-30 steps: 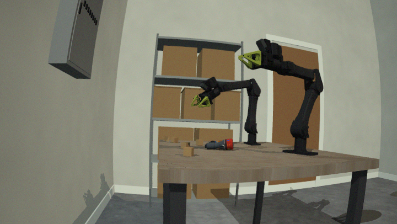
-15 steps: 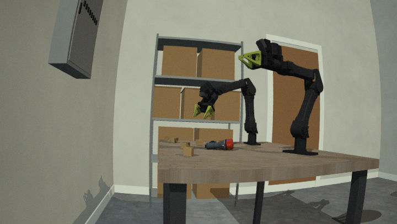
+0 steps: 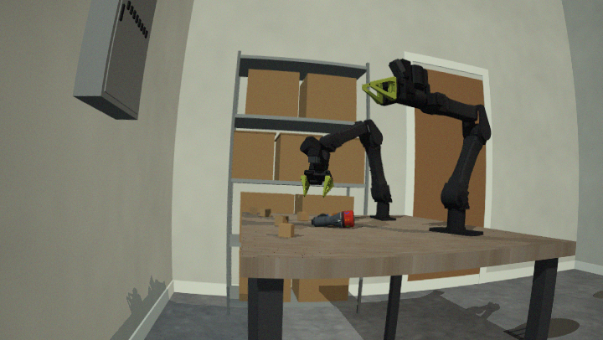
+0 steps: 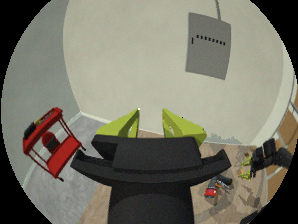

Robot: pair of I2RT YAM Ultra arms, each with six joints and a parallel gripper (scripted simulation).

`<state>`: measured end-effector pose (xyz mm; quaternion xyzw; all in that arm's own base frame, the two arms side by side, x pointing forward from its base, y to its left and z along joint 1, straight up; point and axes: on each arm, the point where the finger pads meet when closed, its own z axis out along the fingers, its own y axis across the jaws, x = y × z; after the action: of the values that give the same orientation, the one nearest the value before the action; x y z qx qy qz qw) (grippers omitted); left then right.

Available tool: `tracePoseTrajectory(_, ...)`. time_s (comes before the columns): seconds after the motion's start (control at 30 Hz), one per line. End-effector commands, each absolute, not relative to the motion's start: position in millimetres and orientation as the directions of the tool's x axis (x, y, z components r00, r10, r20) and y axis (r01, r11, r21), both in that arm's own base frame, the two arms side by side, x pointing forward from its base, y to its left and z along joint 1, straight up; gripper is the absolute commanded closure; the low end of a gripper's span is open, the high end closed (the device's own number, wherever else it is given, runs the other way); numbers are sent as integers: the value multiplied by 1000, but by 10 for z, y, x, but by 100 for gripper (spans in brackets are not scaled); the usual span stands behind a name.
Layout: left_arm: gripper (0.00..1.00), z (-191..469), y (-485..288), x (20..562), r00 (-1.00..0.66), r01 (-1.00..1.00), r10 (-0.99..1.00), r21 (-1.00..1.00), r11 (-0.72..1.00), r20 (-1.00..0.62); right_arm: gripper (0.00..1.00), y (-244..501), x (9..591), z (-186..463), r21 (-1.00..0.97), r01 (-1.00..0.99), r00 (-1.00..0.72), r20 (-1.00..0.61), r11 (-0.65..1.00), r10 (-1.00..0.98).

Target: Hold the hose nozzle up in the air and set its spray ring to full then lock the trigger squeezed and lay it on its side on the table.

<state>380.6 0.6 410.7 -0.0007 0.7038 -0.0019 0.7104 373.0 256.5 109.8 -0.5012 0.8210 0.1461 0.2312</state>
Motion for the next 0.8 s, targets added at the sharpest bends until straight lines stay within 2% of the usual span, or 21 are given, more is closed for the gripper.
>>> tracePoseTrajectory(0.0, 63, 4131, 50, 3830, 20, -8, -2, -2, 1000, -1000, 23, 2734, 3518, 950, 75, -932, -347, -476, 356, -808)
tracePoseTrajectory(0.37, 63, 4131, 50, 3830, 20, -8, -2, -2, 1000, -1000, 23, 2929, 3323, 706, 135, -955, -298, -428, 265, -853)
tracePoseTrajectory(0.43, 63, 4131, 50, 3830, 20, -8, -2, -2, 1000, -1000, 23, 2934, 3357, 775, 118, -955, -297, -442, 273, -846)
tracePoseTrajectory(0.47, 63, 4131, 50, 3830, 20, -8, -2, -2, 1000, -1000, 23, 2902, 3256, 574, 157, -948, -318, -402, 278, -858)
tracePoseTrajectory(0.73, 63, 4131, 50, 3830, 20, -8, -2, -2, 1000, -1000, 23, 2856, 3316, 700, 138, -947, -322, -424, 291, -846)
tracePoseTrajectory(0.77, 63, 4131, 50, 3830, 20, -8, -2, -2, 1000, -1000, 23, 2945, 3316, 547, 136, -949, -316, -427, 285, -847)
